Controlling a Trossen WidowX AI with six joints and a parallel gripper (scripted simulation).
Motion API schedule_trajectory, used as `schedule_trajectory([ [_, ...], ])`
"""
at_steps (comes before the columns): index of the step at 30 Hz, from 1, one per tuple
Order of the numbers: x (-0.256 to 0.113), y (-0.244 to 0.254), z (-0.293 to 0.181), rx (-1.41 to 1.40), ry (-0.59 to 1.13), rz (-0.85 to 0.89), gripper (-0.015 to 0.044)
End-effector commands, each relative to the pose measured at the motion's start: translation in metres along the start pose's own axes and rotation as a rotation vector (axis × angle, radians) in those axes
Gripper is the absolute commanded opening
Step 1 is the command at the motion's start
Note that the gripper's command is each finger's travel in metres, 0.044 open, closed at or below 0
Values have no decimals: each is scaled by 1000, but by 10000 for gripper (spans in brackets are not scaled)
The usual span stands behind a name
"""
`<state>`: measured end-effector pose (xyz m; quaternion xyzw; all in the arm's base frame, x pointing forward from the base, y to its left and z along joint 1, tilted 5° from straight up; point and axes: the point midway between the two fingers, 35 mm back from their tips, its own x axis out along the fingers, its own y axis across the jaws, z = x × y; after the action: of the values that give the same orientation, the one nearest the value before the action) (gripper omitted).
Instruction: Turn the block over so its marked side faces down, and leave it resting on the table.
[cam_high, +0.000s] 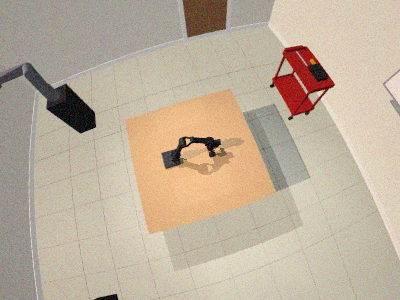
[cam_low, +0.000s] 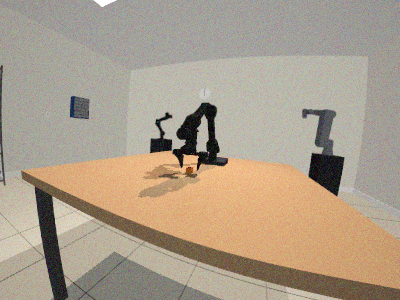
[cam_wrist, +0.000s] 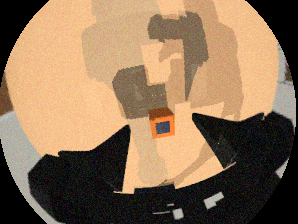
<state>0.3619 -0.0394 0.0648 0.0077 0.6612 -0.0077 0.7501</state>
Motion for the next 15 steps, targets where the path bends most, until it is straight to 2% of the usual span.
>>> schedule_trajectory([
  [1, 7, 0, -3, 3, 12, -2, 414],
  [12, 7, 0, -3, 3, 12, -2, 125],
  [15, 7, 0, -3, 3, 12, -2, 105],
])
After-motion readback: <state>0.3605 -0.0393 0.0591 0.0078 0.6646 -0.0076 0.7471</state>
